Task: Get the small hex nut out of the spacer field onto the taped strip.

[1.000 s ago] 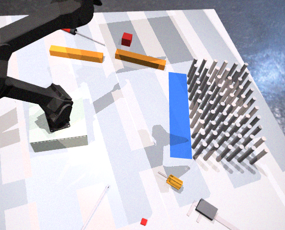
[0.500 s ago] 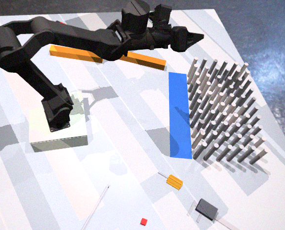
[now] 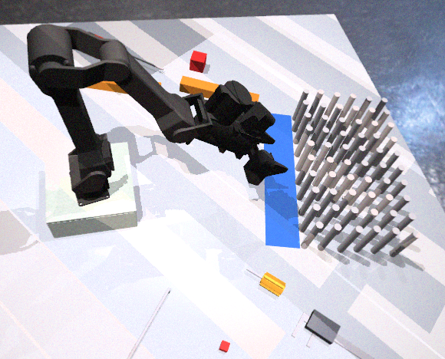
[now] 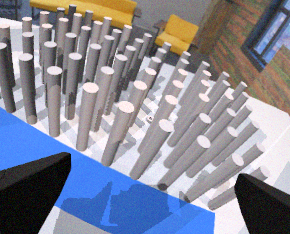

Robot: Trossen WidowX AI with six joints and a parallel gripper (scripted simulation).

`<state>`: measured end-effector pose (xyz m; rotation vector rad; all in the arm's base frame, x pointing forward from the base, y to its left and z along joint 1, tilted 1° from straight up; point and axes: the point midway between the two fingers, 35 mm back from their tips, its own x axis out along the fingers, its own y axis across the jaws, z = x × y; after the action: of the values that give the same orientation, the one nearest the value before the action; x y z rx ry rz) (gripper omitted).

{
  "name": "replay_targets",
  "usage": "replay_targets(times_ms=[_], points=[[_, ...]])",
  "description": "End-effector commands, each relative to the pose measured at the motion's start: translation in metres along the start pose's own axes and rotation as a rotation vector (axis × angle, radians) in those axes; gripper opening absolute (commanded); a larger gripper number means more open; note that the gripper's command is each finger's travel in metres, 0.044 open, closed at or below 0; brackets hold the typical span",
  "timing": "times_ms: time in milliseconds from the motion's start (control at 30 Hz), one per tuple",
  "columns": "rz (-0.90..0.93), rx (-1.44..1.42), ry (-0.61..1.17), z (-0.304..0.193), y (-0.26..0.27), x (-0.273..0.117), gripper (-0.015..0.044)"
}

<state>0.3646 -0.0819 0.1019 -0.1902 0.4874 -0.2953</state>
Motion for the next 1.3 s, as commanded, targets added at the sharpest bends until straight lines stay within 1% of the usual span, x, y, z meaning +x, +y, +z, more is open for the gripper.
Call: replay_targets(times_ms=[0,967,1033,1133,1267], points=[[0.003,0.017,0.003,-0.002,0.000,0.000,0.0440],[-0.001,0.009,0.009,-0.003,-0.003,0.001,0.0440],[-0.033,-0.058,0.056,-0.010,-0.022,0.007,0.0440],[-0.085,-0.200,0.173,-0.028,-0.069,0.017,0.0440],[-0.112,-0.365,0.339,-0.056,-0.132,0.018,0.0440]])
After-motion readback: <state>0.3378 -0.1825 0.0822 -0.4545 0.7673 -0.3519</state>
